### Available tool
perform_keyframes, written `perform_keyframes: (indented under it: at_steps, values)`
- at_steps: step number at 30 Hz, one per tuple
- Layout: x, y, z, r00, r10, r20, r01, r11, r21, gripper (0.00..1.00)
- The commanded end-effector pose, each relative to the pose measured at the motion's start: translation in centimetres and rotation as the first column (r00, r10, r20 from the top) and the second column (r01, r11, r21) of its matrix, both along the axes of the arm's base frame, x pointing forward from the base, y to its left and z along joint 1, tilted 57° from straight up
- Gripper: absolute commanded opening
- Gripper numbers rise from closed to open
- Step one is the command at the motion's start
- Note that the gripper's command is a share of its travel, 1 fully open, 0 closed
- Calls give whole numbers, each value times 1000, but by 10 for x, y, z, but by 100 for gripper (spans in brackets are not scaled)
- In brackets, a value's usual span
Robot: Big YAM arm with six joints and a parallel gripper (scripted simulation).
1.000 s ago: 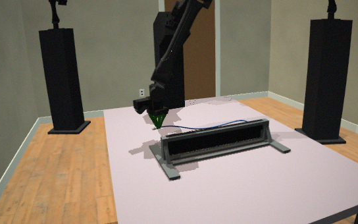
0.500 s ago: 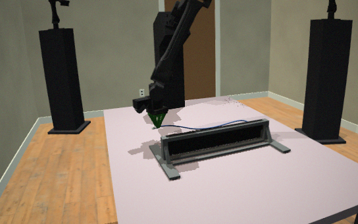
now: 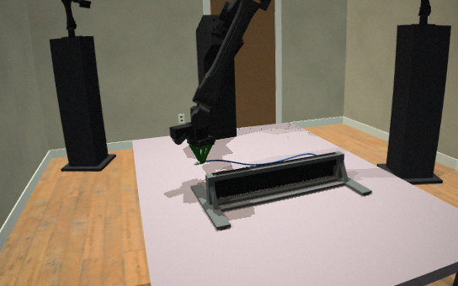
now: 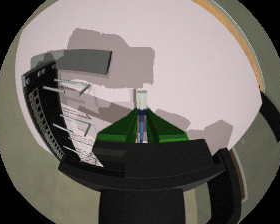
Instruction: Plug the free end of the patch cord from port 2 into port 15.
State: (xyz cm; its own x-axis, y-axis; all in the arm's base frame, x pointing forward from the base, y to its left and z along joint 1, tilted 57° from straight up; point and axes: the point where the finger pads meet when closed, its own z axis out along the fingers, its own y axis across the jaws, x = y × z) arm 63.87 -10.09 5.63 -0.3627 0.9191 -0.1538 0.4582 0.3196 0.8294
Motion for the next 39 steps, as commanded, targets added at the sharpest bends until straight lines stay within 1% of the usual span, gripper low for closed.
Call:
perform_keyframes:
  at_steps: [1, 25, 37, 39]
  values:
    - [-6, -5, 1, 1000, -2, -4, 2, 1000, -7, 0]
    - [-6, -1, 1, 1000, 6, -2, -6, 1000, -12, 0]
    - [-6, 11, 12, 999, 40, 13, -39, 998, -52, 0]
    - [-5, 13, 15, 999, 49, 21, -48, 997, -67, 0]
